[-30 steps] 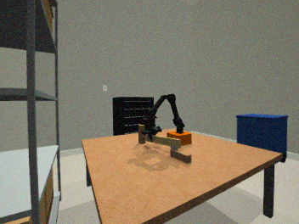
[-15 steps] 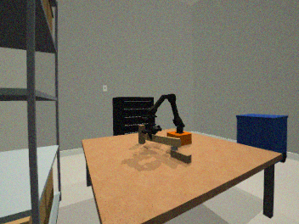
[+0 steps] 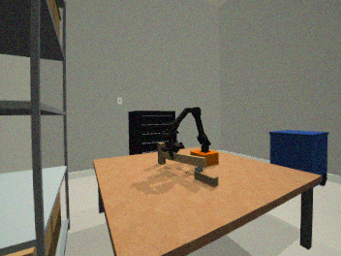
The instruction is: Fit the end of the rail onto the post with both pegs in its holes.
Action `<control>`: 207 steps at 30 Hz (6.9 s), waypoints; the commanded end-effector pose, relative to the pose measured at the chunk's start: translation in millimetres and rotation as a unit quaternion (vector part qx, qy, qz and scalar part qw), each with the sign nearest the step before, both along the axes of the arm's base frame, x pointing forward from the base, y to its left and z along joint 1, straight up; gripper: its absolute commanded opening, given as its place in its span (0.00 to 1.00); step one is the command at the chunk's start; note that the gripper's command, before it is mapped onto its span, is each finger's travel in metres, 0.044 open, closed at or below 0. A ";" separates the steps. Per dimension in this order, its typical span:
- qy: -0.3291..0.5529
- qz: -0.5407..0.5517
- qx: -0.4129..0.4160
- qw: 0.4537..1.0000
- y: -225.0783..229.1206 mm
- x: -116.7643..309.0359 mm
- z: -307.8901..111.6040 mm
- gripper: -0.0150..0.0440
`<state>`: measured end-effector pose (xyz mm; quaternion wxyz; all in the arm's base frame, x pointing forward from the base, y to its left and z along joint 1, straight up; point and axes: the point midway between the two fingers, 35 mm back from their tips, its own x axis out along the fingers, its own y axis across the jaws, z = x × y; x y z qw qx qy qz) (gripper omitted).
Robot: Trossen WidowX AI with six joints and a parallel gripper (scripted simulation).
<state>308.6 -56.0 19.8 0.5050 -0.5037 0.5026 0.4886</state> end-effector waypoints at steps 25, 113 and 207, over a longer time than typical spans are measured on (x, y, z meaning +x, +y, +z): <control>-0.006 0.001 0.004 1.000 1.2 0.9 -2.4 0.25; -0.006 0.001 0.004 1.000 -15.8 0.9 -3.7 0.25; -0.006 0.001 0.003 1.000 -28.0 0.4 -10.1 0.25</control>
